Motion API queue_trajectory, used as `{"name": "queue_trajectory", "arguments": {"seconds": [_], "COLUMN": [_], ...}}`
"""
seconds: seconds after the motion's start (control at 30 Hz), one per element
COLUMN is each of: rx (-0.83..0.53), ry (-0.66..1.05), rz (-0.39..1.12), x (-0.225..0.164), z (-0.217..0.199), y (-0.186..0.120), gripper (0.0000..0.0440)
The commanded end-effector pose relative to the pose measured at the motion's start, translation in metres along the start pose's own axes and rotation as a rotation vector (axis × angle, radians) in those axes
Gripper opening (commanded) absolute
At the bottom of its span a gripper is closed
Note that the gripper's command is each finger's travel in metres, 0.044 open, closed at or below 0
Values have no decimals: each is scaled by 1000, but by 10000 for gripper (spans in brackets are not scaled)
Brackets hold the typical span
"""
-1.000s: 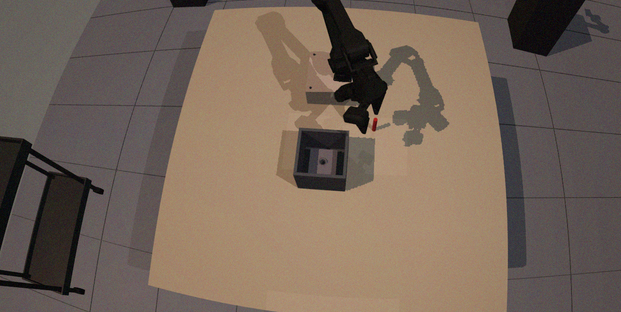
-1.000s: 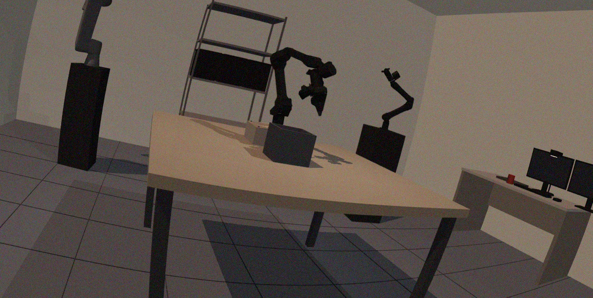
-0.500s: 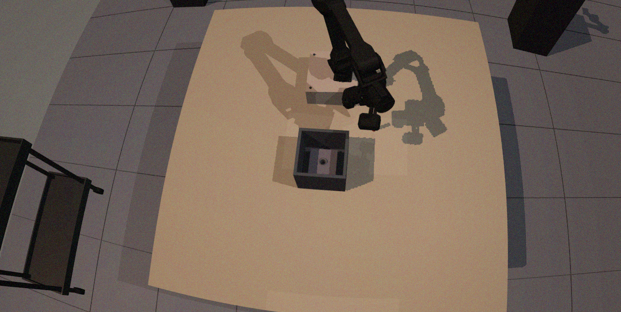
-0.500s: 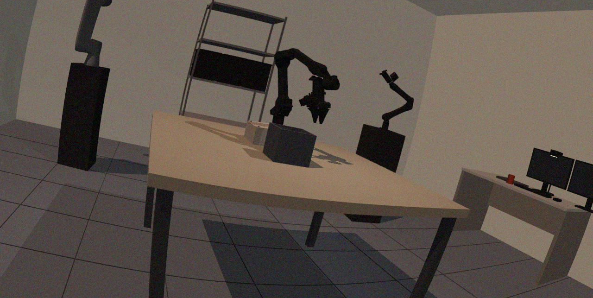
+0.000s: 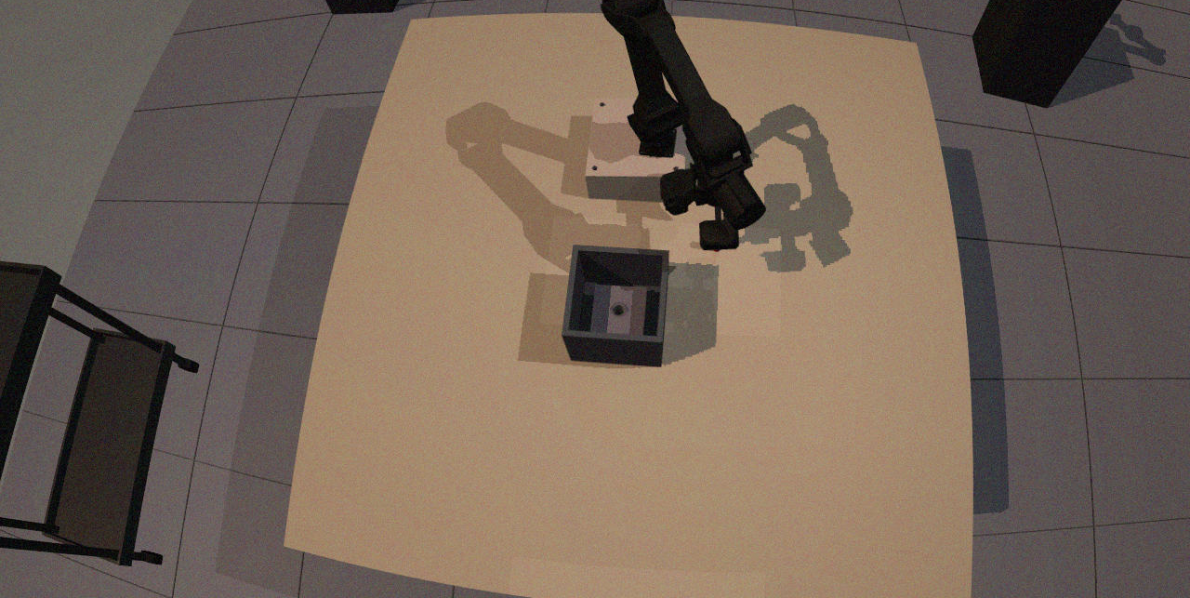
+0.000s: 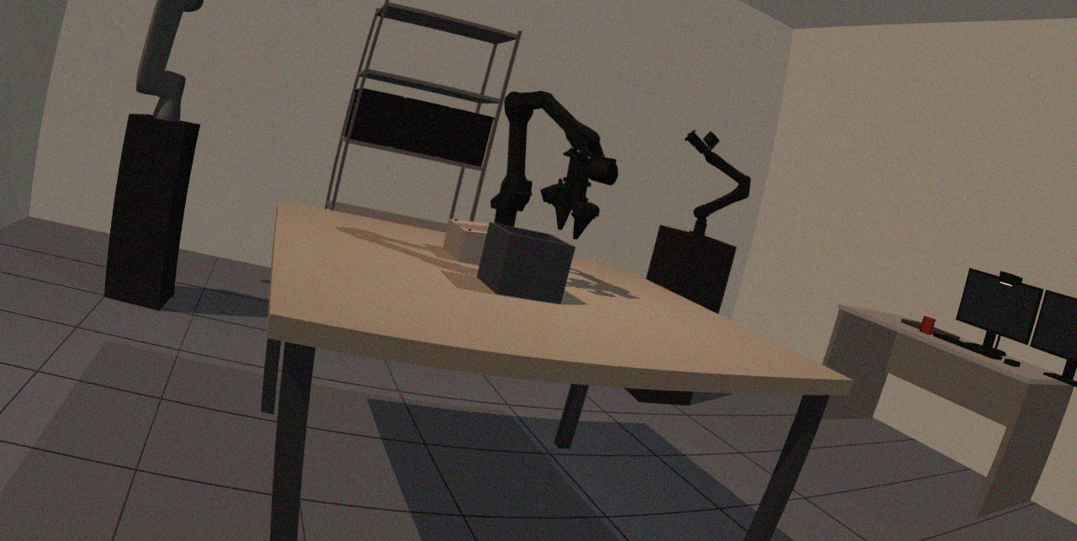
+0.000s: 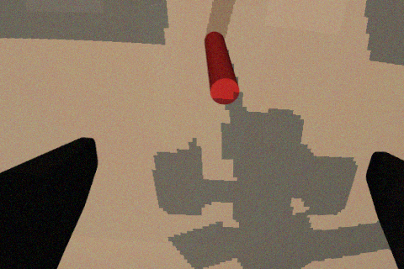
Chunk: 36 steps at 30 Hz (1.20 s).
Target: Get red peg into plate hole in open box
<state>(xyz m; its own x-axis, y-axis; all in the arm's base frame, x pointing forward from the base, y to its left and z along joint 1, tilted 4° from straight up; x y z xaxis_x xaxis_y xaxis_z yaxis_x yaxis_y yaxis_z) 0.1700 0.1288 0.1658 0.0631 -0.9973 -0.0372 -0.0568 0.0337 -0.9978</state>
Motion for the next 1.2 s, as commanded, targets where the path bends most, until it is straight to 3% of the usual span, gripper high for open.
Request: {"name": "queue_trajectory", "arguments": {"seconds": [0.0, 0.57, 0.83, 0.93, 1.17], "rx": [-37, -88, -82, -80, -70], "ry": [-29, -109, -107, -110, -139], "rz": [-22, -93, -111, -114, -107], "x": [0, 2, 4, 4, 0], "z": [-3, -4, -5, -4, 0], "y": [9, 63, 87, 95, 111], "gripper": [440, 434, 411, 371, 217]}}
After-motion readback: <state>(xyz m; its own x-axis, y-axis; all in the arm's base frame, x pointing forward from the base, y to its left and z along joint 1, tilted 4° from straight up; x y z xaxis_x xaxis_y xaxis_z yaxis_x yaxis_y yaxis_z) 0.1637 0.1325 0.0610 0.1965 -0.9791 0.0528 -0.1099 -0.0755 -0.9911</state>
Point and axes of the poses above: the point midway between the two fingers, 35 mm back from their tips, its own y axis out along the fingers, its own z axis across the jaws, x = y × z, the point moved 9 cm from there along -y, back along the fingers, and after that the axes turned 5 degrees about y, right-handed, at the moved point
